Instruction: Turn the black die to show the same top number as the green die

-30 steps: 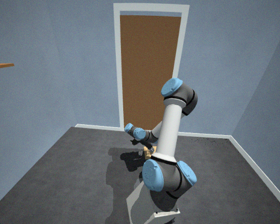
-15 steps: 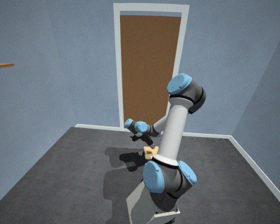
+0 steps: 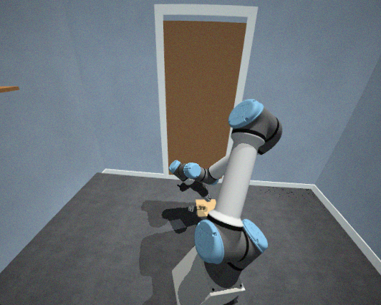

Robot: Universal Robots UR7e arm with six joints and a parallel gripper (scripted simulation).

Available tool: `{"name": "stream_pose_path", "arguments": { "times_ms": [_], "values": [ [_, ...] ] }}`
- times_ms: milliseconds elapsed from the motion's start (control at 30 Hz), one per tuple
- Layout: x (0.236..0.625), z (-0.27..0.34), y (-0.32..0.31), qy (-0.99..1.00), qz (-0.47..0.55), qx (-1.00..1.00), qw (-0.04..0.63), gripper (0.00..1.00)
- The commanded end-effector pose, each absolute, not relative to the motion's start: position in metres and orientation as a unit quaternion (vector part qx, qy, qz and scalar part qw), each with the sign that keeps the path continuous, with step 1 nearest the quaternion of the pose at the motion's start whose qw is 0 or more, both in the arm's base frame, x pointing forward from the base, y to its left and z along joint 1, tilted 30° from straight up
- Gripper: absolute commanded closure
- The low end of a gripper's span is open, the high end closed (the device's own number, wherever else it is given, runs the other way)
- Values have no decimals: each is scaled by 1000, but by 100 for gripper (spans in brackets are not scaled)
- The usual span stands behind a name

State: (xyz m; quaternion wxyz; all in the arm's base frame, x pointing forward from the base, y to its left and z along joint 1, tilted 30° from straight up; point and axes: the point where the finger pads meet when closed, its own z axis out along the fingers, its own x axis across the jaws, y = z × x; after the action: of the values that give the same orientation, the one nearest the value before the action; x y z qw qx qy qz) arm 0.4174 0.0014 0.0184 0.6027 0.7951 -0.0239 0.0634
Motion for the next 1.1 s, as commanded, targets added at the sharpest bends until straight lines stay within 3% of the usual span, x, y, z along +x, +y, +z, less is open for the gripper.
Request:
{"name": "stream_pose_path", "arguments": {
  "times_ms": [0,567,1067],
  "values": [
    [418,19,2,-24,64,795,603,43],
    [415,18,0,-29,56,818,572,43],
    [416,20,0,-19,63,861,505,43]
  ]
}}
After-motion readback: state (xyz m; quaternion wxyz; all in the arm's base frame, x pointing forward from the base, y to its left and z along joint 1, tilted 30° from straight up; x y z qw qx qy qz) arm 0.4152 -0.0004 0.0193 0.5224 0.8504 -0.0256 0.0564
